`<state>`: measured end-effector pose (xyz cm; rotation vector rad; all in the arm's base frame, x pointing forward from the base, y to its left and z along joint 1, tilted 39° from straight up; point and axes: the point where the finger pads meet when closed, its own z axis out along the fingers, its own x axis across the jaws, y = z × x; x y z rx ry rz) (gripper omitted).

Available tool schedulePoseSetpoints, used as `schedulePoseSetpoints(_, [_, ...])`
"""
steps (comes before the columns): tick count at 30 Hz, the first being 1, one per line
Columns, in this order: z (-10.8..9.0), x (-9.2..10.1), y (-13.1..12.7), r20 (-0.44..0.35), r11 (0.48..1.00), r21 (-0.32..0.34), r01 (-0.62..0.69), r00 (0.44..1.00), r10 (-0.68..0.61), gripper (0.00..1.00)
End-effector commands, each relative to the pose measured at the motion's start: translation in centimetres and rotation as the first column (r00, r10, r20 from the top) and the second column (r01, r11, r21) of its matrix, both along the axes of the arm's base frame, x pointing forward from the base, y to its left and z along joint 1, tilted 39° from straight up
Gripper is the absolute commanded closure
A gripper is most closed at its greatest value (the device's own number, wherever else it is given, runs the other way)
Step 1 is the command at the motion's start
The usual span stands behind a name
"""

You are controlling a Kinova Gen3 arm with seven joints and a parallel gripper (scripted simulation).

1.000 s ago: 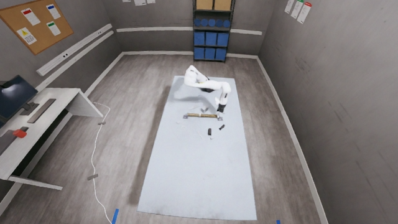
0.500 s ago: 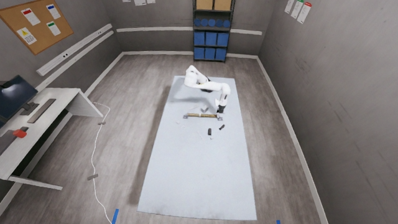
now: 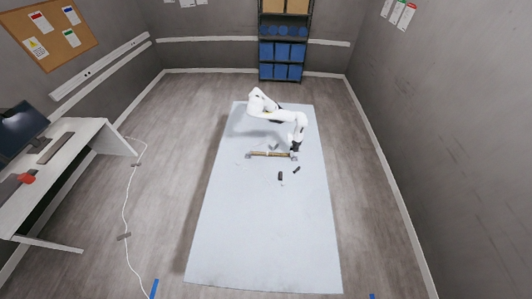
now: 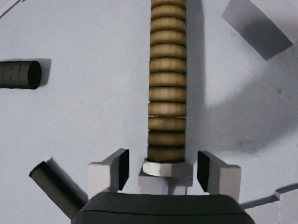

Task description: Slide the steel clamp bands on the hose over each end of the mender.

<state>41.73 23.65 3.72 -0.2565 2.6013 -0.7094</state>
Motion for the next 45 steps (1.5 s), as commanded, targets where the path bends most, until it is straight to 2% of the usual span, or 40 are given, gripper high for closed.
schedulePoseSetpoints(1, [-0.7,0.3,-0.5,-0.003,1.000,-0.004,0.002,1.000,-0.003,0.00])
schedulePoseSetpoints(9, [-2.9,1.5,-1.8,-0.003,1.000,-0.004,0.002,1.000,-0.003,0.00])
schedulePoseSetpoints(23, [-3.1,1.6,-1.8,-0.003,1.000,-0.004,0.002,1.000,-0.003,0.00])
schedulePoseSetpoints(24, [-3.1,1.6,-1.8,-0.003,1.000,-0.004,0.002,1.000,-0.003,0.25])
schedulePoseSetpoints(45, [-3.1,1.6,-1.8,-0.003,1.000,-0.004,0.002,1.000,-0.003,0.25])
